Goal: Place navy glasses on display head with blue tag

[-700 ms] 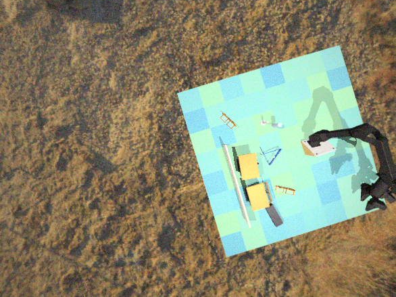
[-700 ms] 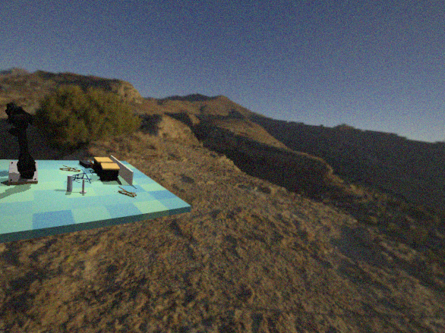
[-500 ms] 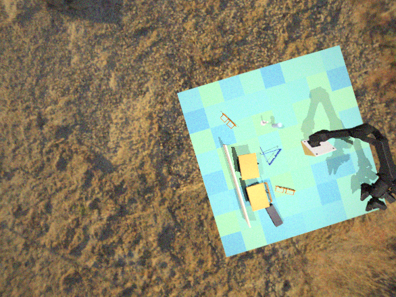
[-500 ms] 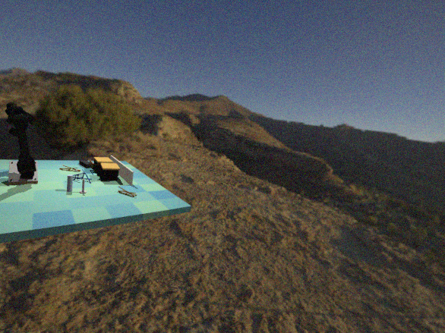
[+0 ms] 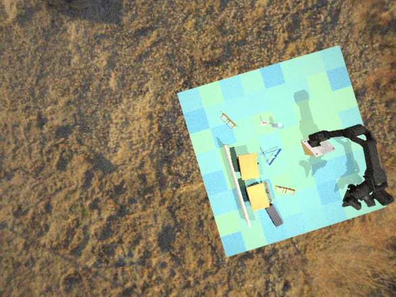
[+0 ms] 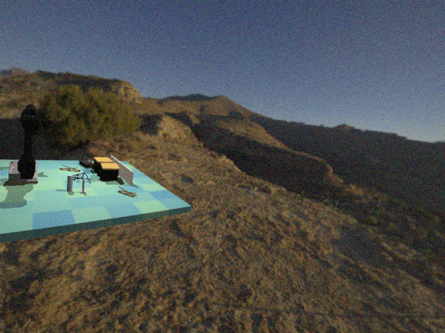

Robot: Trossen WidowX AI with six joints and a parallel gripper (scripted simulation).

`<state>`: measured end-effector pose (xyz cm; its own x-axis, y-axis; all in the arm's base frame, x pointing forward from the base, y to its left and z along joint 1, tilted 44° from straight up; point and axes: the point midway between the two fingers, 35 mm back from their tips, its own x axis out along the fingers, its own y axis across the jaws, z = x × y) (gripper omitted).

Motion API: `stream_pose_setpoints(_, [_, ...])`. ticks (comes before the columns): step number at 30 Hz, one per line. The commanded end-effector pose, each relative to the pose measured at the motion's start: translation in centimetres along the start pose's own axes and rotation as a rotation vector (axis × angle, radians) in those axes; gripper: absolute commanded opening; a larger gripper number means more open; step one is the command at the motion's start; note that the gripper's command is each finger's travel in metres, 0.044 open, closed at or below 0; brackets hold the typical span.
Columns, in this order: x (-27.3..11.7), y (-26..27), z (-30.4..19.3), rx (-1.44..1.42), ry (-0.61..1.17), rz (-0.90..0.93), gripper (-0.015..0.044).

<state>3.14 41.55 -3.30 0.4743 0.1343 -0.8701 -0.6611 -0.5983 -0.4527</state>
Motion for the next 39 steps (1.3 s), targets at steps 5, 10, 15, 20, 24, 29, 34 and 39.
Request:
stream_pose_setpoints(5, [2.9, -4.2, -12.7, 0.336, 0.261, 0.089, 0.02])
stream_pose_setpoints(10, [3.5, -4.9, -20.3, 0.542, 0.416, 0.142, 0.02])
stream_pose_setpoints(15, [3.3, -4.2, -28.1, 0.752, 0.58, 0.196, 0.02])
stream_pose_setpoints(20, [2.0, -2.1, -35.5, 0.965, 0.756, 0.255, 0.02])
stream_pose_setpoints(24, [0.2, 0.5, -40.8, 1.134, 0.906, 0.306, 0.02])
stream_pose_setpoints(29, [-0.5, 1.4, -42.9, 1.198, 0.965, 0.325, 0.02])
stream_pose_setpoints(34, [-0.5, 1.3, -43.0, 1.198, 0.965, 0.325, 0.0174])
stream_pose_setpoints(39, [-0.5, 1.3, -43.0, 1.198, 0.965, 0.325, 0.012])
